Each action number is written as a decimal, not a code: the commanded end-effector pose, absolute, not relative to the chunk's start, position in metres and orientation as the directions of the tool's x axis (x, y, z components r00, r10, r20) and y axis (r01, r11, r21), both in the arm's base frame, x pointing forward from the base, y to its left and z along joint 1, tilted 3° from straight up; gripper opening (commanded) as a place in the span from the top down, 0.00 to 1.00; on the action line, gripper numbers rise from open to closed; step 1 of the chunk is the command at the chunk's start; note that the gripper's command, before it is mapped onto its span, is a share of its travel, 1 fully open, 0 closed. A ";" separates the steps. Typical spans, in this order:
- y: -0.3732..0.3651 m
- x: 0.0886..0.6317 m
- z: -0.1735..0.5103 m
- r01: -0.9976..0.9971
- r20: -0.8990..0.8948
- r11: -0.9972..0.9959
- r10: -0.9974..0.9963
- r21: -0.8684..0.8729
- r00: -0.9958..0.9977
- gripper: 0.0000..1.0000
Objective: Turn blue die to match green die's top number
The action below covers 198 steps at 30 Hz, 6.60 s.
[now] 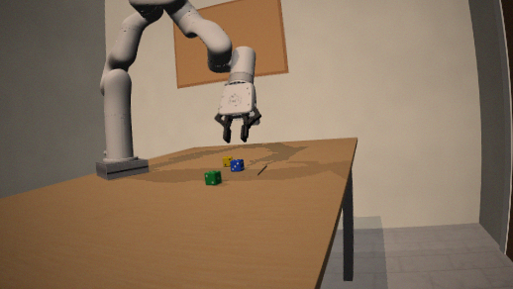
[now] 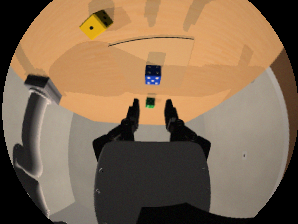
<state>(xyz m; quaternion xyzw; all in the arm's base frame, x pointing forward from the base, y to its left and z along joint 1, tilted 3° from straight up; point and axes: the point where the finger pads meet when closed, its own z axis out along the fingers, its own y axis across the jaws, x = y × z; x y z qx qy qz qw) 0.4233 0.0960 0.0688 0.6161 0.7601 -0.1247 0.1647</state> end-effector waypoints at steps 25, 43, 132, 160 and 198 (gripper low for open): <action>0.099 0.424 0.067 0.979 -0.673 0.201 0.728 0.026 -0.131 0.53; 0.099 0.424 0.064 0.979 -0.673 0.201 0.728 0.026 -0.131 0.53; 0.103 0.425 -0.003 0.979 -0.673 0.201 0.728 0.026 -0.131 0.53; 0.103 0.425 -0.003 0.979 -0.673 0.201 0.728 0.026 -0.131 0.73; 0.100 0.424 0.061 0.979 -0.673 0.201 0.728 0.026 -0.131 0.73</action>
